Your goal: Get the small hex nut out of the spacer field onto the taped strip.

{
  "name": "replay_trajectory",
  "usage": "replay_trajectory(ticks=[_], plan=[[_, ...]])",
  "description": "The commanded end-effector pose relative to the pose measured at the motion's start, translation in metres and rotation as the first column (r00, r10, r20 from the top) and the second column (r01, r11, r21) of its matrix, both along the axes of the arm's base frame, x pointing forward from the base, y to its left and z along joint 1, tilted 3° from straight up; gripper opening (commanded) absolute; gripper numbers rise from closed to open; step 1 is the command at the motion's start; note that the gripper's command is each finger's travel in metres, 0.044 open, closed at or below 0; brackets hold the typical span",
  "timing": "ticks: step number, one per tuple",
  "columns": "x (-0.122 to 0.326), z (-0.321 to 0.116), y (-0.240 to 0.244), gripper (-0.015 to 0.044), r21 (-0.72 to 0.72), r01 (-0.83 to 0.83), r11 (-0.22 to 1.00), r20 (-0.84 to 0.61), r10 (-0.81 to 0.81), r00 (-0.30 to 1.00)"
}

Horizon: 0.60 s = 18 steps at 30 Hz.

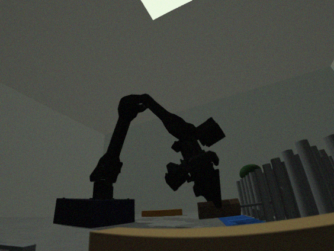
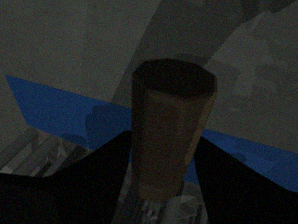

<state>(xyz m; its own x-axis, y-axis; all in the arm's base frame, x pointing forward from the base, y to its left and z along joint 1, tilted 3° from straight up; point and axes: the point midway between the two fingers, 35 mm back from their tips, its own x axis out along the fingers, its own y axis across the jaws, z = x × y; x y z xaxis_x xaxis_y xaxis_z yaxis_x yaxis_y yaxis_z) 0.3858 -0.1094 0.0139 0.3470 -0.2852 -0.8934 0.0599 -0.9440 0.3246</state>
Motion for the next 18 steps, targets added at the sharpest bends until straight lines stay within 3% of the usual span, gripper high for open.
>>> replay_trajectory(ticks=[1, 18], plan=[[0.003, 0.003, -0.001, 0.0, -0.003, 0.008, 1.0, 0.011, -0.008, 1.0], [0.004, -0.012, -0.002, 0.0, -0.003, 0.008, 1.0, 0.011, -0.008, 1.0]])
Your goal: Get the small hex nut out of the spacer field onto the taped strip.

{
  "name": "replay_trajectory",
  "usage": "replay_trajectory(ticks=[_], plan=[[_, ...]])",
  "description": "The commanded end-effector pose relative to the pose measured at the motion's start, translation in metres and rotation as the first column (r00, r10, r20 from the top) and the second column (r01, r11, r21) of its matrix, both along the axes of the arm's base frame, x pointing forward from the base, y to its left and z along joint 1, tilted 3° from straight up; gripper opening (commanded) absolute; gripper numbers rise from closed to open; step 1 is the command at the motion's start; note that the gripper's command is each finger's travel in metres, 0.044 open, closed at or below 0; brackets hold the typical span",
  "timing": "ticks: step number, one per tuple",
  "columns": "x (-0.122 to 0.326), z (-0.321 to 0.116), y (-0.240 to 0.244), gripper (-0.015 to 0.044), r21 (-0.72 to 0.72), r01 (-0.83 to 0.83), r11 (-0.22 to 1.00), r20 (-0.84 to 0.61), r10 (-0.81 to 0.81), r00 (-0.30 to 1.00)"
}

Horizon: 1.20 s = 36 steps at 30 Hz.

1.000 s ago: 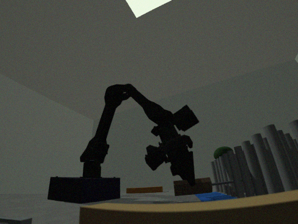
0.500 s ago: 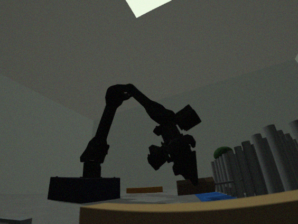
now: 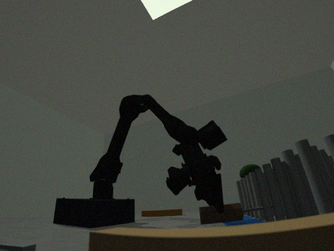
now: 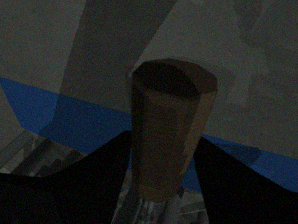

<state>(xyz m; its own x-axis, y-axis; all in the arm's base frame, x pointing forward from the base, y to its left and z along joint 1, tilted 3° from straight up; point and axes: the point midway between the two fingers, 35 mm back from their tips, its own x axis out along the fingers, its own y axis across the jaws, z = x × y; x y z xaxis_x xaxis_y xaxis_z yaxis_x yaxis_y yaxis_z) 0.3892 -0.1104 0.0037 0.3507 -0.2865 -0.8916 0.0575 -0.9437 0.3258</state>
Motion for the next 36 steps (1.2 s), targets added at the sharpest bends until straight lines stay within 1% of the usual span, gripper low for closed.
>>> replay_trajectory(ticks=[1, 36], plan=[[0.001, -0.003, -0.001, 0.0, -0.002, 0.007, 1.0, 0.006, -0.007, 1.0], [-0.014, -0.009, 0.0, 0.0, -0.002, 0.004, 1.0, 0.004, -0.004, 1.0]])
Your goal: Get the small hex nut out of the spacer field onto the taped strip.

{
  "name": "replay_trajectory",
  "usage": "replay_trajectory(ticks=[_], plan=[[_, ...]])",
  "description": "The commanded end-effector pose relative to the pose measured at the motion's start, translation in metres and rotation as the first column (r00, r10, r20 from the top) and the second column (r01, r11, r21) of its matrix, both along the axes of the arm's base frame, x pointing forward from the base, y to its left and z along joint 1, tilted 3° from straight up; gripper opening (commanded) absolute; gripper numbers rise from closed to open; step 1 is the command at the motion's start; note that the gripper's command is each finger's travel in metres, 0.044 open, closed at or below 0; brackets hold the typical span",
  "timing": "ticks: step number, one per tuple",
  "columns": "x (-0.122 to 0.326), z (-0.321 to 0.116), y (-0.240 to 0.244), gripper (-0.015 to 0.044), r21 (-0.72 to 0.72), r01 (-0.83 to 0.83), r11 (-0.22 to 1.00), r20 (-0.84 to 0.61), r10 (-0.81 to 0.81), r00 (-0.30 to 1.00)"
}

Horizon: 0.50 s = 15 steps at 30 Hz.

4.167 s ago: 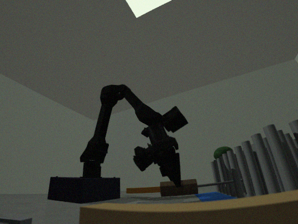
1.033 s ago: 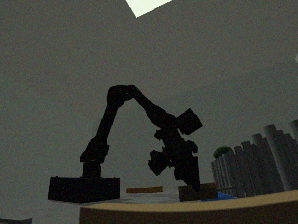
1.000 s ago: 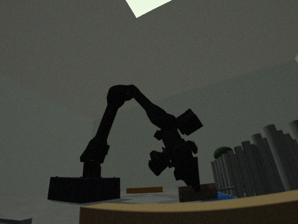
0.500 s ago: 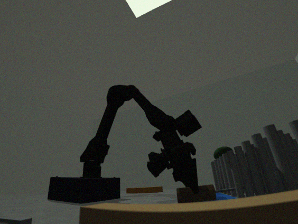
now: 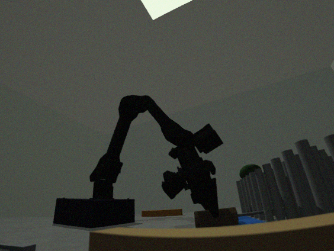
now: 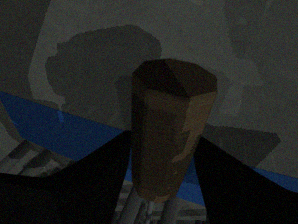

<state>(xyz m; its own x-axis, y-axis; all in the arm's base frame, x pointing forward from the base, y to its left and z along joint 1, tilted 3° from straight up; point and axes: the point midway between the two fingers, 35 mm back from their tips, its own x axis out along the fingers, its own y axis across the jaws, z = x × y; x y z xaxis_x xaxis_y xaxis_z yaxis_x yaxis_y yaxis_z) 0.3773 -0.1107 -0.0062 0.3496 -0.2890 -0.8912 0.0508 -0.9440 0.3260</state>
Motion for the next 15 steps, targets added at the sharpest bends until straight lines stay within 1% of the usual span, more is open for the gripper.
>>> replay_trajectory(ticks=[1, 15], plan=[[-0.0023, 0.0011, 0.0001, 0.0, -0.001, -0.002, 1.0, 0.003, 0.002, 1.0], [-0.0098, 0.0, 0.0003, 0.0, -0.001, -0.005, 1.0, 0.001, 0.005, 1.0]])
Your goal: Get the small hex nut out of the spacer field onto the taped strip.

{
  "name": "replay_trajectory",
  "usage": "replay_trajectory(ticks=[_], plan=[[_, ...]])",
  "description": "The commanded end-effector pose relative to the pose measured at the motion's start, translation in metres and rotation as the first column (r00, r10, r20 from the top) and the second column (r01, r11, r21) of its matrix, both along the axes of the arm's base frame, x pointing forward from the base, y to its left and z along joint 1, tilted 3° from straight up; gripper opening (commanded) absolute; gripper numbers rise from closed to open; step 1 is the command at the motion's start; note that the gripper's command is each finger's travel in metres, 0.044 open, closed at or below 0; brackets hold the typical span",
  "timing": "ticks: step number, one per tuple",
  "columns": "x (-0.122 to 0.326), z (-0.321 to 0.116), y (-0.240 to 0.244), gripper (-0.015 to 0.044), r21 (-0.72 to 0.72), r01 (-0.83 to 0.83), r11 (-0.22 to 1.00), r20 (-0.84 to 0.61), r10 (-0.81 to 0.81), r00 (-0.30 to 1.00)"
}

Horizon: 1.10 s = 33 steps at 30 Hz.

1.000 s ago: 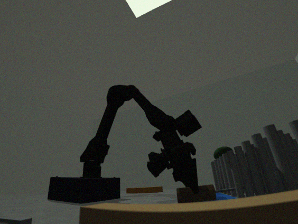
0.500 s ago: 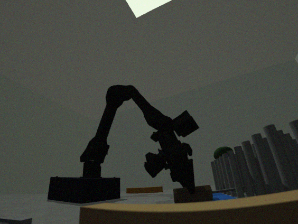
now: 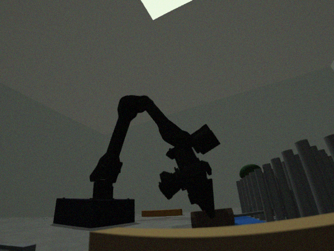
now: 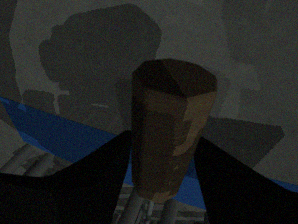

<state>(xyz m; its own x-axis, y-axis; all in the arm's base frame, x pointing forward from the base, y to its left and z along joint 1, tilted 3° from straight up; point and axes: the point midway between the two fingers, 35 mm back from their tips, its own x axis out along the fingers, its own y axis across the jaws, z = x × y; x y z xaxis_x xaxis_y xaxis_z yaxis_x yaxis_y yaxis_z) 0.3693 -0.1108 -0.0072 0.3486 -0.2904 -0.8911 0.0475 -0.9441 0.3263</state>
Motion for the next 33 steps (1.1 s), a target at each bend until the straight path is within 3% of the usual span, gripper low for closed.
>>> replay_trajectory(ticks=[1, 33], plan=[[-0.002, 0.001, 0.0, 0.0, -0.001, -0.008, 1.0, 0.001, 0.008, 1.0], [-0.02, -0.001, -0.001, 0.0, -0.001, -0.01, 1.0, -0.002, 0.01, 1.0]])
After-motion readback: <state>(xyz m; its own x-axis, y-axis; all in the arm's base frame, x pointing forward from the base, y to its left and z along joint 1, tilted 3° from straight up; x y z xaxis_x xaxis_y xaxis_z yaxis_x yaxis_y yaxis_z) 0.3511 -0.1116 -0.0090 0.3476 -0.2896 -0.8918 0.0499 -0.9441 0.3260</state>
